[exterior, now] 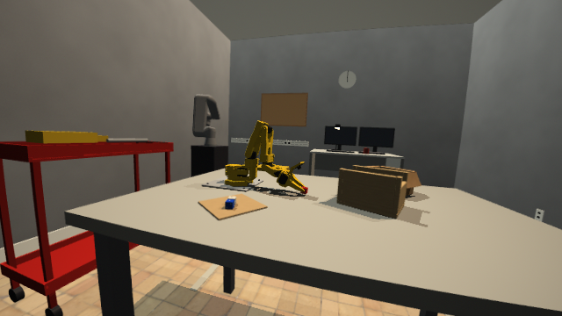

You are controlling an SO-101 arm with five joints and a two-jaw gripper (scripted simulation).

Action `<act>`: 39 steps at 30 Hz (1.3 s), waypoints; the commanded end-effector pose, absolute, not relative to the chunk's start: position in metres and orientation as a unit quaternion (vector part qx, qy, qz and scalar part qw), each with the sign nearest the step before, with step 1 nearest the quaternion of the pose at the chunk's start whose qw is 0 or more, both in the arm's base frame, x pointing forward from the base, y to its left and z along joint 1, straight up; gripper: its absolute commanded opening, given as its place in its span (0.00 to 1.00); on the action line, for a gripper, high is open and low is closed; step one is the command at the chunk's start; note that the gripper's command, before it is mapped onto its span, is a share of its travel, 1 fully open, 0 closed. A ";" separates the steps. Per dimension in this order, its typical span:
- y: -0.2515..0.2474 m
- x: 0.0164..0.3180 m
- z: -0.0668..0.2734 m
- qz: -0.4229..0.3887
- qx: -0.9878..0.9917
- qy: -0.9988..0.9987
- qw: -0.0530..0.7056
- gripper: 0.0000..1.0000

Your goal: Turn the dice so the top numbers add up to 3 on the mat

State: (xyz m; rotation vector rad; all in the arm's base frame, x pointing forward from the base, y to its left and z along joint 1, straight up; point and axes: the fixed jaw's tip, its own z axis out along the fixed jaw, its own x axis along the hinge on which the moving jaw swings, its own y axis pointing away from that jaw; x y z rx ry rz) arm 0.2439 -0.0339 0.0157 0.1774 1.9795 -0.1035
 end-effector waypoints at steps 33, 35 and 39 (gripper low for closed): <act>-0.036 0.245 0.009 -0.049 0.075 0.830 0.550 0.00; -0.036 0.245 0.009 -0.049 0.075 0.830 0.550 0.00; -0.036 0.245 0.009 -0.049 0.075 0.830 0.550 0.00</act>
